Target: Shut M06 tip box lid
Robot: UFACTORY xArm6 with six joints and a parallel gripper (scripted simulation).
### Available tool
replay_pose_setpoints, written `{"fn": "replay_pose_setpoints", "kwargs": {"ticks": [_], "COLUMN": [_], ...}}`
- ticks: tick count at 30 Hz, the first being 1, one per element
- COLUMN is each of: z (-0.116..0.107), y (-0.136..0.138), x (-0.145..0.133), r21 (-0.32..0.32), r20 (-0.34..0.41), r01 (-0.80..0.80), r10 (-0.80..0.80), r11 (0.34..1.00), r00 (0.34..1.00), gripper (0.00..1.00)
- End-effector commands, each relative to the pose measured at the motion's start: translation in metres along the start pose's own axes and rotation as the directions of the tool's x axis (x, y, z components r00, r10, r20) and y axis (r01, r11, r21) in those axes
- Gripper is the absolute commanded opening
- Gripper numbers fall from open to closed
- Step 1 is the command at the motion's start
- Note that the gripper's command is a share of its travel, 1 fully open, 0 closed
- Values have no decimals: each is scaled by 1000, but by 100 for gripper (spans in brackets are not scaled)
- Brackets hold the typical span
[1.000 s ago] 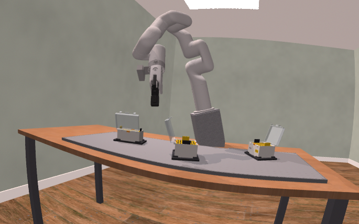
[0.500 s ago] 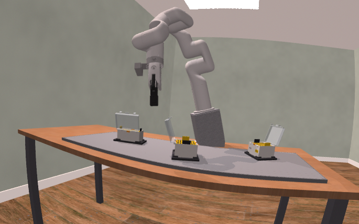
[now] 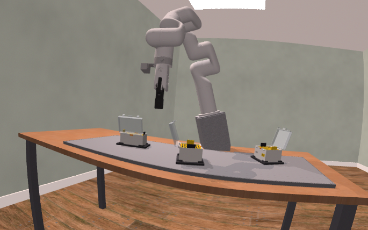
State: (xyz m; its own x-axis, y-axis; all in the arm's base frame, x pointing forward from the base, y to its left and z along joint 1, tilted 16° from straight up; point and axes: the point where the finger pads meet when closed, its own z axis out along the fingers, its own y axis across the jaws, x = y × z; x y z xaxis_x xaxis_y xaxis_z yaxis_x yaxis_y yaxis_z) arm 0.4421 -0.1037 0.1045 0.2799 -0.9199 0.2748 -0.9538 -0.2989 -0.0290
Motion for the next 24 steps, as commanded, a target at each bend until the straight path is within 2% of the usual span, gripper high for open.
{"fn": "replay_pose_setpoints", "kwargs": {"ticks": [1, 10, 24], "z": [-1, -1, 20], "y": [-1, -1, -1], "x": [0, 0, 0], "r21": [-2, -2, -2], "r20": [-4, -4, -4], "r01": [-2, -2, -2], "r10": [2, 2, 2], "r11": [1000, 1000, 1000], "r00": [1000, 1000, 1000], "gripper": [0, 0, 0]}}
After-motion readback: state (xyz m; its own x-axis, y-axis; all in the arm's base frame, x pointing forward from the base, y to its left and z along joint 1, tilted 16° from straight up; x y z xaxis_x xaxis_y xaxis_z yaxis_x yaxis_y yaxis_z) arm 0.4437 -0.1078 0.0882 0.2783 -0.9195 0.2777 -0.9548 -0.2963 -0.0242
